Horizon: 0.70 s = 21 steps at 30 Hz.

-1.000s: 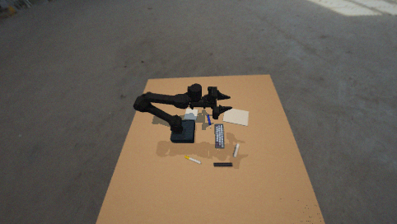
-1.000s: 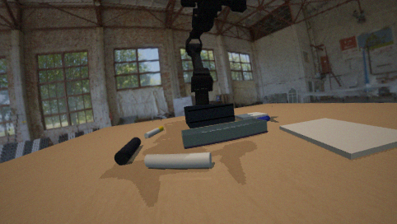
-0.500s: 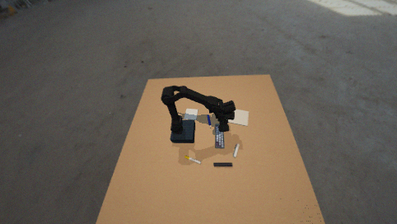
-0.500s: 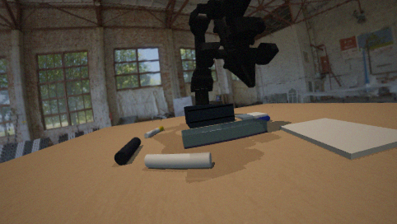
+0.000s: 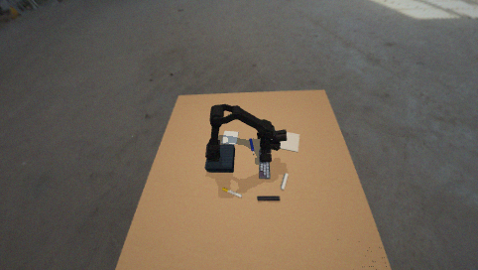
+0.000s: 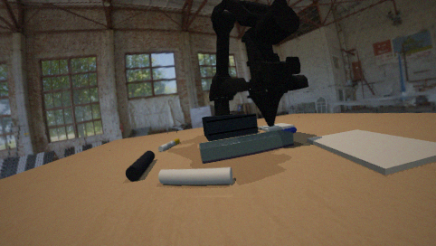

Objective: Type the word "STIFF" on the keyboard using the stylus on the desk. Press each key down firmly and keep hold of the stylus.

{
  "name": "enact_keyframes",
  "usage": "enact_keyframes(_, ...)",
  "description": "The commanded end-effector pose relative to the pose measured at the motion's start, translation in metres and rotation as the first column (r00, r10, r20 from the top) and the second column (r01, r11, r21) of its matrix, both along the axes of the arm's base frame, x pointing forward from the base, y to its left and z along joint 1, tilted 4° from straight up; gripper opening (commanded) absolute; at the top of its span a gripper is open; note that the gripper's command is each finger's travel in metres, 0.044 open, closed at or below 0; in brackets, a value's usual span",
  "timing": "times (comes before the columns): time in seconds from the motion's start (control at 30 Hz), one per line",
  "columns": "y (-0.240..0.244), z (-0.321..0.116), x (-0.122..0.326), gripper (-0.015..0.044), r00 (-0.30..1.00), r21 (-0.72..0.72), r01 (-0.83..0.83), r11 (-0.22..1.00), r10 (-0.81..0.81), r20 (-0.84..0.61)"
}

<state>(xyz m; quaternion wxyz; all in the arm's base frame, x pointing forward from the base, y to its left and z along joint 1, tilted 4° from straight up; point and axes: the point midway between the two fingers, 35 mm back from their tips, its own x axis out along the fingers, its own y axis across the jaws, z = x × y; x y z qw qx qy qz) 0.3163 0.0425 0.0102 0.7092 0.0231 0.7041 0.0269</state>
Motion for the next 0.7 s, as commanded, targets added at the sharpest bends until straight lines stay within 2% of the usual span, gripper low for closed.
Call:
enact_keyframes(0.0,-0.021,-0.003,0.000,0.0000,1.000,0.000,0.004,1.000,-0.004,-0.010)
enact_keyframes(0.1,-0.057,-0.006,-0.001,0.0000,1.000,-0.003,0.004,1.000,-0.004,-0.010)
enact_keyframes(0.47,-0.062,-0.006,-0.001,0.0000,1.000,-0.003,0.004,1.000,-0.004,-0.010)
enact_keyframes(0.67,-0.120,-0.010,-0.001,0.0000,1.000,-0.008,0.004,1.000,-0.005,-0.010)
